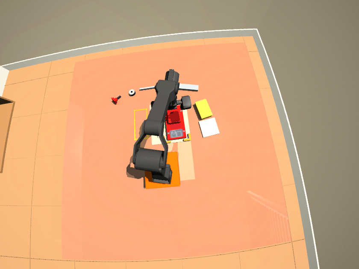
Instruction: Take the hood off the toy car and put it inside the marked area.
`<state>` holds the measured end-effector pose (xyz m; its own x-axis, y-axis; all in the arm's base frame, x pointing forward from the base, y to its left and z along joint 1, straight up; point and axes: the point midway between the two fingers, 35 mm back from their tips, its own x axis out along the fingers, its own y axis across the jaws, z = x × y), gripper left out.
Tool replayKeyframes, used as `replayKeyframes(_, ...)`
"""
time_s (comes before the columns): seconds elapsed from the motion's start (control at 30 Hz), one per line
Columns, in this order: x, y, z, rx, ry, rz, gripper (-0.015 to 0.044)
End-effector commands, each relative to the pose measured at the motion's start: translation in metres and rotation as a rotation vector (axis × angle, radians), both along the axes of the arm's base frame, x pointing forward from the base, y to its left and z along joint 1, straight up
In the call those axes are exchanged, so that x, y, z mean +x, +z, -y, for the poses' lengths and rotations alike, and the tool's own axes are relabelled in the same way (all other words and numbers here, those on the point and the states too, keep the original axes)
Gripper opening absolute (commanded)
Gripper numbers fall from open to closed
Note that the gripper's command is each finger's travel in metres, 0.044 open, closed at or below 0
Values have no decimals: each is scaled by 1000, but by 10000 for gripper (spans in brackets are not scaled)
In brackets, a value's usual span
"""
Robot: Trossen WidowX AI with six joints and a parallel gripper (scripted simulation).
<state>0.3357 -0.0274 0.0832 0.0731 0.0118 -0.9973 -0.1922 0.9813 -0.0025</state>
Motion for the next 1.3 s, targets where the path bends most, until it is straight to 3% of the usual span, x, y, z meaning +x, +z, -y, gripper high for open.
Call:
replayKeyframes(0.0, -5, -1, 3, -14, -23, -47, 440)
replayKeyframes(1.27, -3, -29, 3, -14, -23, -47, 440)
